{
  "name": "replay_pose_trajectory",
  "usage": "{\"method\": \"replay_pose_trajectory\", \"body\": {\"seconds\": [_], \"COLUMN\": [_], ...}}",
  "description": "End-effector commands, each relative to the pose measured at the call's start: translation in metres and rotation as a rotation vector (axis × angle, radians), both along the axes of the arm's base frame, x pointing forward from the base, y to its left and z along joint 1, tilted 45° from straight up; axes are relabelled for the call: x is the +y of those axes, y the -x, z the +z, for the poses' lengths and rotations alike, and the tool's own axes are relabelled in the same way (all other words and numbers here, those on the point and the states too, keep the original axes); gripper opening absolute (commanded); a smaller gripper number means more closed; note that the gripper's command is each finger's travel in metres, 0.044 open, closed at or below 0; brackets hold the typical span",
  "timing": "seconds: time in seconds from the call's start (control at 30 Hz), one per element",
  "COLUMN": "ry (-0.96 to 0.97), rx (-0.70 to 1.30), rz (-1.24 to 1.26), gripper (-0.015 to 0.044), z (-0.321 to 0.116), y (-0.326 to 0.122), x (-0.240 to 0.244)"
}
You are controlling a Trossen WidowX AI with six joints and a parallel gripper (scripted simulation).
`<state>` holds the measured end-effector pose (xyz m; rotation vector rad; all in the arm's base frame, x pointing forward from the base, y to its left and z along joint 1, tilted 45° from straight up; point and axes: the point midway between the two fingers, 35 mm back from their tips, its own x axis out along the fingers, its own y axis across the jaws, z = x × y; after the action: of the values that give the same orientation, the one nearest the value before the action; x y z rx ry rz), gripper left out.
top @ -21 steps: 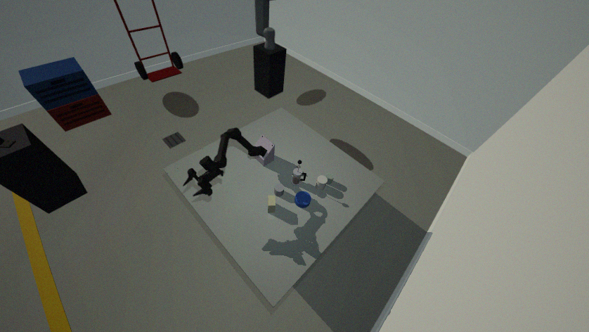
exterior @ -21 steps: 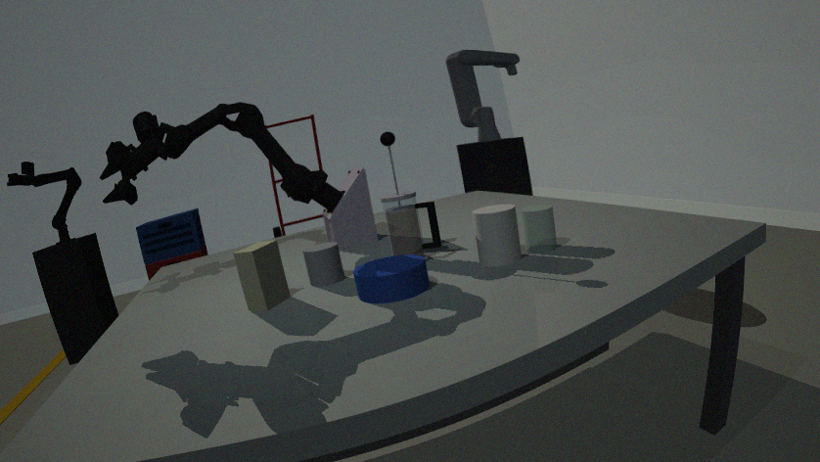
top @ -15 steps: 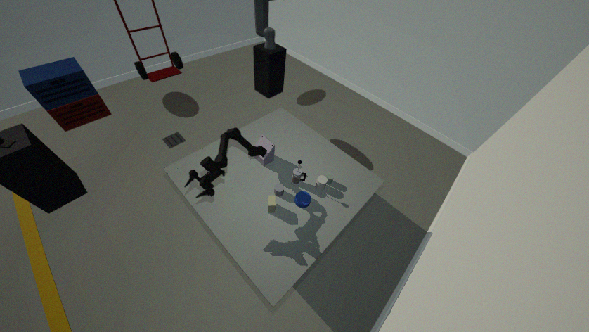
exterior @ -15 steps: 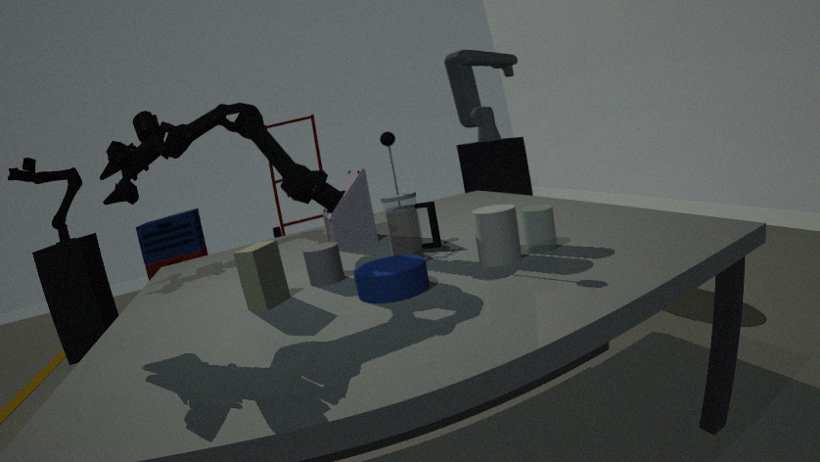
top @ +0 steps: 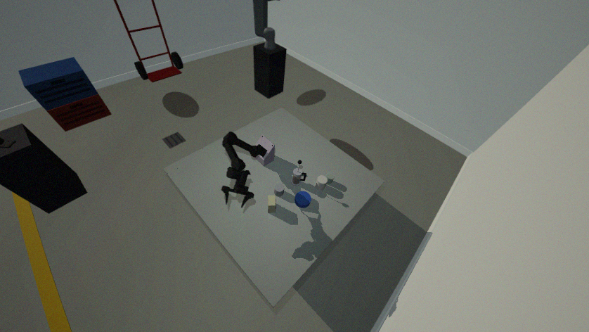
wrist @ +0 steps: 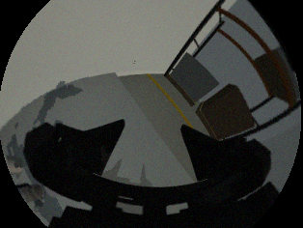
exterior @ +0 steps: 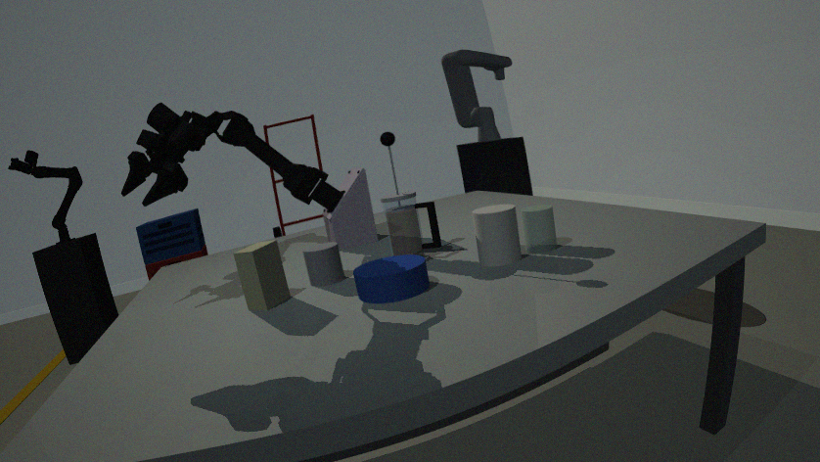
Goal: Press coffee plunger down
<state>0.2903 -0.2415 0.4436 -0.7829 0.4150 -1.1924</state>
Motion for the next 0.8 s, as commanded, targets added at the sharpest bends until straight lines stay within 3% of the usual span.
{"method": "replay_pose_trajectory", "body": {"seconds": [0.0,0.2,0.4,0.77], "ry": [-0.066,-0.196,-0.305,-0.407], "rx": [0.020,0.078,0.161,0.362], "rz": [0.100,0.291,0.458,0.711], "gripper": [0.0440,0.0440,0.0440,0.0440], "z": [-0.029,-0.092,-0.156,-0.263], "y": [-0.032,-0.083,-0.107,-0.071], "x": [0.030,0.105,0.193,0.349]}}
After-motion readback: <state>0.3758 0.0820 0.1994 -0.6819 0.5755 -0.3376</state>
